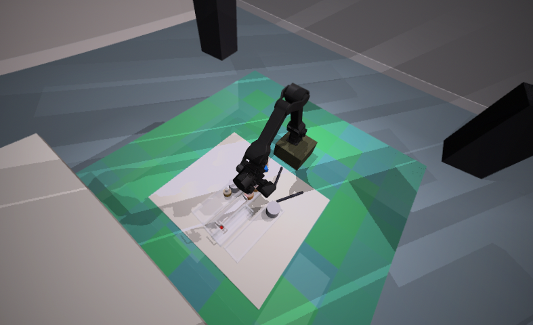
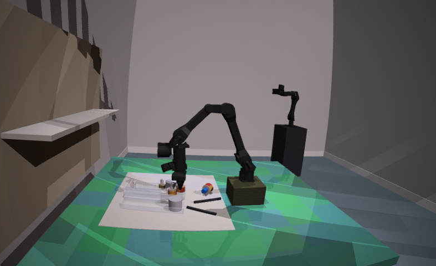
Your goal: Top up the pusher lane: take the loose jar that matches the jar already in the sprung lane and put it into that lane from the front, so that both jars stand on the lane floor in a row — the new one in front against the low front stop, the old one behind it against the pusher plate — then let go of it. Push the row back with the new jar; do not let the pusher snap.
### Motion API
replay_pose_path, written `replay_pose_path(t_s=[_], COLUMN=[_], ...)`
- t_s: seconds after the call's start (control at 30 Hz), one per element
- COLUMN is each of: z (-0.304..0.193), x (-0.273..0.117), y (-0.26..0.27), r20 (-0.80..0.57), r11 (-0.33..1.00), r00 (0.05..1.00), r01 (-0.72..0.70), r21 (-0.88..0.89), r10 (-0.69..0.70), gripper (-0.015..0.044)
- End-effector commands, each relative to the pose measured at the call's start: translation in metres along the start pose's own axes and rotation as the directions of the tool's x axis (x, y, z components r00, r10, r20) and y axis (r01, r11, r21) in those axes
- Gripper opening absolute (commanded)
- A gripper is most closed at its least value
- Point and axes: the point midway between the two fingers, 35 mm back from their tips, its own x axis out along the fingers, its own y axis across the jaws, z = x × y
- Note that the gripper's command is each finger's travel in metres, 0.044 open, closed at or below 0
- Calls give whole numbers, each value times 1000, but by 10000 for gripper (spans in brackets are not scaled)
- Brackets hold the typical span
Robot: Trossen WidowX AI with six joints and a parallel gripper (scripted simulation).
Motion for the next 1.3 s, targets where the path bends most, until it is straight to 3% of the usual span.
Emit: replay_pose_path(t_s=[0.0,1.27], z=[12,17], x=[-5,-5], y=[1,1], r20=[41,41], r11=[1000,1000], r00=[999,999], r01=[-2,-2], r21=[-4,-4], r10=[2,2], gripper=[0,0])
